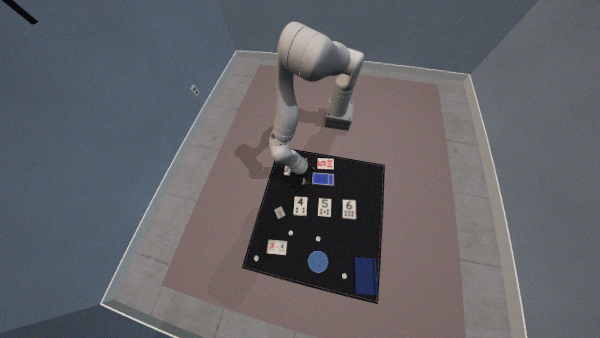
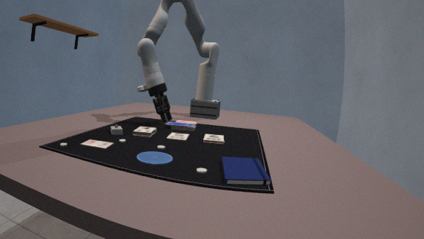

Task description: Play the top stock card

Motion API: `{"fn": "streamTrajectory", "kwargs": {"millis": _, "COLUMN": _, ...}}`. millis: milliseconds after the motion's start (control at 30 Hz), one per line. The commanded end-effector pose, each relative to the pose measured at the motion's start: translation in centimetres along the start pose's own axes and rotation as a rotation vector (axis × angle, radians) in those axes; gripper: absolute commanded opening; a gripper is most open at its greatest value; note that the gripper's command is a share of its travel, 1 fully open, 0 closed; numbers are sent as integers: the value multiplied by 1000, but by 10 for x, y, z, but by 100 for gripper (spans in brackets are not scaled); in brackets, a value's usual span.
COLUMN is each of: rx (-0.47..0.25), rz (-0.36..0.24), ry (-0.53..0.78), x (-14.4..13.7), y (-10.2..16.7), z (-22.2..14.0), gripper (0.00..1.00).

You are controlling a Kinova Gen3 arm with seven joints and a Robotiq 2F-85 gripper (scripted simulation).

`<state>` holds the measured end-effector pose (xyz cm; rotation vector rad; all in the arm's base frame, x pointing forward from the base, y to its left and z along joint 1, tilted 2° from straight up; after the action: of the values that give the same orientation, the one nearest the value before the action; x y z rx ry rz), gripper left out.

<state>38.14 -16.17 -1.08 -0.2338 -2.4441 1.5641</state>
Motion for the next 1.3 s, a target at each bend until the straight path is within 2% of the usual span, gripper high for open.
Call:
{"fn": "streamTrajectory", "kwargs": {"millis": 0, "rx": 5, "rz": 9, "ry": -10, "x": -3, "y": 0, "z": 2, "gripper": 85}}
{"fn": "streamTrajectory", "kwargs": {"millis": 1267, "rx": 5, "rz": 9, "ry": -10, "x": -4, "y": 4, "z": 4, "gripper": 85}}
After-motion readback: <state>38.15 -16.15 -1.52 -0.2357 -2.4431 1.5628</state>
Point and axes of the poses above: the point where the finger pads meet when closed, its own y axis out along the fingers, its own x axis across the jaws, z = x × y, the point moved 6 cm from there along -y, back along the fingers, and after that the axes turned 13 degrees about y, right-handed, at the moved point
